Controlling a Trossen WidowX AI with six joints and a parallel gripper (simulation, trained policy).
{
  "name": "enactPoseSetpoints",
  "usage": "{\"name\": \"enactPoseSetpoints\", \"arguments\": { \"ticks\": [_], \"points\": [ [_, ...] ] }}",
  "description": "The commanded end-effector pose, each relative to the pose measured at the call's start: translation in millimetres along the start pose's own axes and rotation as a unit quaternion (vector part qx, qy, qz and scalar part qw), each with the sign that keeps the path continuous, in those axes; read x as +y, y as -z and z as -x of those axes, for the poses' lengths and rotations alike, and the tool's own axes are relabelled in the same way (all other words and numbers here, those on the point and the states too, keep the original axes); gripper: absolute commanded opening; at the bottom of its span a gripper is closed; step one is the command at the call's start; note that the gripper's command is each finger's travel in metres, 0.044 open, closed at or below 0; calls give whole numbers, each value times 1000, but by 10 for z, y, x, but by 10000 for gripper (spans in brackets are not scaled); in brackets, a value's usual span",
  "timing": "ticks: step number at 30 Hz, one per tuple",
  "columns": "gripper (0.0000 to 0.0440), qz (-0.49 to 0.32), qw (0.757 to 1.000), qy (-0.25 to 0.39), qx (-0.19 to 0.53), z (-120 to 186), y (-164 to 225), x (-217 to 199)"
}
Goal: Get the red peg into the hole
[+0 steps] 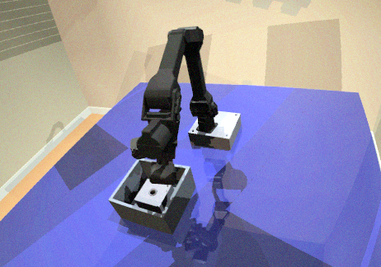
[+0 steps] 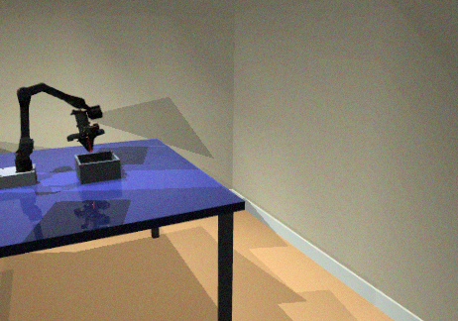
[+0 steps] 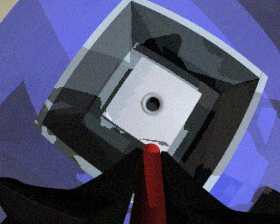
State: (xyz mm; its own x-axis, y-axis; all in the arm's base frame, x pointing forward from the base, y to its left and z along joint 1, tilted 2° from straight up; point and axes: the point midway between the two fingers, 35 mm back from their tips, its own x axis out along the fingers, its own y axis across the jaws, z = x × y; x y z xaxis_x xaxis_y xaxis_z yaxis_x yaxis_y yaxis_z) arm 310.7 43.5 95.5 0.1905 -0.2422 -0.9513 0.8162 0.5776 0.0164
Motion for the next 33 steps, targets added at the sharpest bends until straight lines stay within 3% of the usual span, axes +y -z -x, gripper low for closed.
{"name": "enactPoseSetpoints", "arguments": {
  "ticks": [1,16,23,26,33],
  "points": [
    [0,3,1000,0,0,-93,-136,22],
    [7,58,997,-3,42,-557,-320,11],
    [149,75,995,1,71,-747,-286,-2],
    [166,86,994,-5,69,-747,-382,31],
    [344,78,993,-17,84,-676,-562,200]
  ]
}}
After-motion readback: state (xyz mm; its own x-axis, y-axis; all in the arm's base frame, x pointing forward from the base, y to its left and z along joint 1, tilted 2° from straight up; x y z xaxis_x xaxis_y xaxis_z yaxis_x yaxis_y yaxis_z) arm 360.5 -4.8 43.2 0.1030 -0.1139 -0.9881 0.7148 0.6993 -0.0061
